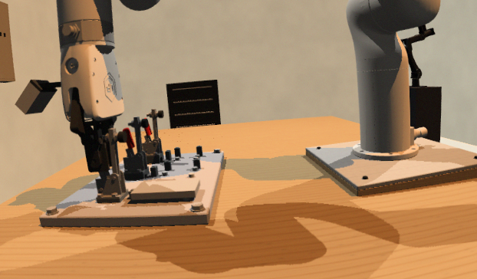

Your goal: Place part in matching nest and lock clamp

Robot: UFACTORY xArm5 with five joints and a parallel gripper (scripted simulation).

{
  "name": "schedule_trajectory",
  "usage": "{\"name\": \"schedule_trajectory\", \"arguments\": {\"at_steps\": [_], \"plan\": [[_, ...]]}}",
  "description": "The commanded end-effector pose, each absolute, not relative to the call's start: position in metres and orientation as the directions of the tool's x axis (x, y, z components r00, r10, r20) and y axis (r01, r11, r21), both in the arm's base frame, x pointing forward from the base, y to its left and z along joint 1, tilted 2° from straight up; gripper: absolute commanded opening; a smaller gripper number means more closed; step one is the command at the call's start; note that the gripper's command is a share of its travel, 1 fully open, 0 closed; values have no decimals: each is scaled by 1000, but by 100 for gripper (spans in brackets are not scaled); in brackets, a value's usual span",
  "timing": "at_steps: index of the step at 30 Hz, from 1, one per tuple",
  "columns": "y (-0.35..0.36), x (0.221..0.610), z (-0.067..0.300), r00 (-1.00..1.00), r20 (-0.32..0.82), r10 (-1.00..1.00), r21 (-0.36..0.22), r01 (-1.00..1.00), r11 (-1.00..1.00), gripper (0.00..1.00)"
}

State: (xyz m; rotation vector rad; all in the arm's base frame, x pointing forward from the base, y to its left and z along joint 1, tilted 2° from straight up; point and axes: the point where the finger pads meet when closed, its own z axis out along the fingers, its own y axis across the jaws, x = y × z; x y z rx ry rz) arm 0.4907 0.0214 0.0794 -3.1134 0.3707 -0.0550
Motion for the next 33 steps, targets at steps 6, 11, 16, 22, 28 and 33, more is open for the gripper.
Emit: {"name": "schedule_trajectory", "arguments": {"at_steps": [6, 11, 16, 22, 28, 33], "plan": [[21, 493, 81, 971, 38, -235, -11, -235, -972, 0], [21, 494, 81, 971, 38, -235, -11, -235, -972, 0], [20, 497, 81, 971, 38, -235, -11, -235, -972, 0], [19, 500, 81, 971, 38, -235, -11, -235, -972, 0], [19, 504, 81, 971, 38, -235, -11, -235, -972, 0], [18, 508, 80, 971, 38, -235, -11, -235, -972, 0]]}}
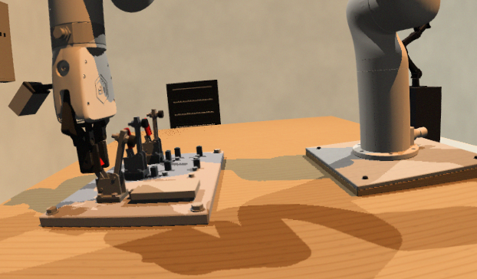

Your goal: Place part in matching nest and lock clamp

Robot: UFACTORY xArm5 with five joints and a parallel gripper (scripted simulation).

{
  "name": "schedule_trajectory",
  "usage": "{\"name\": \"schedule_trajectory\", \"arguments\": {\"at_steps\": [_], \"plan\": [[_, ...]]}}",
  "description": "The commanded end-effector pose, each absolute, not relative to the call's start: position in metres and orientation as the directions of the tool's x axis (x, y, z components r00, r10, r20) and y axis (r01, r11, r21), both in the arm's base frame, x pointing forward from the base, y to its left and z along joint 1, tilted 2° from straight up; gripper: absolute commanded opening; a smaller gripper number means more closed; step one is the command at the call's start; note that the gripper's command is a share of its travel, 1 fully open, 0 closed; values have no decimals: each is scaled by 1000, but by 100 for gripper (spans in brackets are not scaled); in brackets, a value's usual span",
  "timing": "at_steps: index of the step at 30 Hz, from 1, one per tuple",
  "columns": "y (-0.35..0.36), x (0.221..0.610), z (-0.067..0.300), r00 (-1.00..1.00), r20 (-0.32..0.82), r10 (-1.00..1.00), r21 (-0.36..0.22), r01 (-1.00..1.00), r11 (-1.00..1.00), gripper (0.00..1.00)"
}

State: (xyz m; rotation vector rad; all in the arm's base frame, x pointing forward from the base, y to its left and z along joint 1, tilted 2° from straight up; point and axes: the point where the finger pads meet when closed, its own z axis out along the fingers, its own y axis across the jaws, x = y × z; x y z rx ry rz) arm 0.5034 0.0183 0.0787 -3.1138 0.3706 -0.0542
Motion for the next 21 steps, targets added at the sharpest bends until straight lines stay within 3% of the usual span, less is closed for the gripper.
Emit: {"name": "schedule_trajectory", "arguments": {"at_steps": [1, 21], "plan": [[17, 509, 80, 971, 38, -235, -11, -235, -972, 0], [13, 528, 69, 971, 38, -235, -10, -235, -972, 0]]}}
